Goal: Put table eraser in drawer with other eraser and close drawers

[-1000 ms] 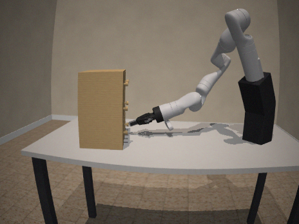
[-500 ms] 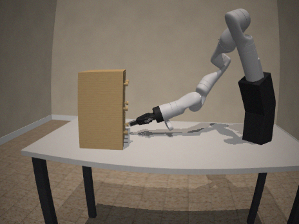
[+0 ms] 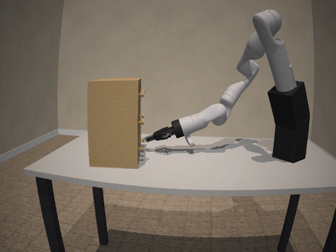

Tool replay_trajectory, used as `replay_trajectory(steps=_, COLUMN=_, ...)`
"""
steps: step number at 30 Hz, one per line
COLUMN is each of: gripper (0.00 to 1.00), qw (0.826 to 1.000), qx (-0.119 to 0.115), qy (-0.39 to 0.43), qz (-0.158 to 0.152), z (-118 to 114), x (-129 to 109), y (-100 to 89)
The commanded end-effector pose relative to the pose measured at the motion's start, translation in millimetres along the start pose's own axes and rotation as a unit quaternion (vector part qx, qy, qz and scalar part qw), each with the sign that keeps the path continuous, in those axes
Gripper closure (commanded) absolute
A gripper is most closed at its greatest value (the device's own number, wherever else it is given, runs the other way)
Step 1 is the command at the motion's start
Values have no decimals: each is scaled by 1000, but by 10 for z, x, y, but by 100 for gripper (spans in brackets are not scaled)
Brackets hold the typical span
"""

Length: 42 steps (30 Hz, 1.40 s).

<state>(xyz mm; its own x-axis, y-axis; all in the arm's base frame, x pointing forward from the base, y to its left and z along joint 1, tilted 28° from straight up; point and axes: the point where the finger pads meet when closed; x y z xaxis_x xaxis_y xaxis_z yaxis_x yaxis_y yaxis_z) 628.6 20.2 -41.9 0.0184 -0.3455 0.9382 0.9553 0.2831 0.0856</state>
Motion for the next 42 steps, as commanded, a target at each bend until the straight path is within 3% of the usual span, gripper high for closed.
replay_trajectory(steps=1, gripper=100, qw=1000, qx=1, qy=0, qz=0, z=3, x=4, y=2)
replay_trajectory(steps=6, gripper=100, qw=1000, qx=1, qy=0, qz=0, z=1, x=-18, y=-60)
replay_trajectory(steps=15, gripper=100, qw=1000, qx=1, qy=0, qz=0, z=-14, x=-153, y=-431)
replay_trajectory(steps=24, gripper=100, qw=1000, qx=1, qy=0, qz=0, z=-14, x=-157, y=-478)
replay_trajectory(steps=28, gripper=100, qw=1000, qx=1, qy=0, qz=0, z=-6, x=-83, y=-573)
replay_trajectory(steps=42, gripper=100, qw=1000, qx=1, qy=0, qz=0, z=42, x=382, y=-1163)
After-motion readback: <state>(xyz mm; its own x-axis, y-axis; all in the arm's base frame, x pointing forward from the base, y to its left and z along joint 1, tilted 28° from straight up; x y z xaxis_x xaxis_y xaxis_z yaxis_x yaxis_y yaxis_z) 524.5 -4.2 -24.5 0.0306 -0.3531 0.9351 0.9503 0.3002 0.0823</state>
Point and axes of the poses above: the point where the finger pads meet when closed, its own y axis out along the fingers, its own z axis across the jaws, x = y × z, and after that the axes turned 6 degrees about y, right-handed
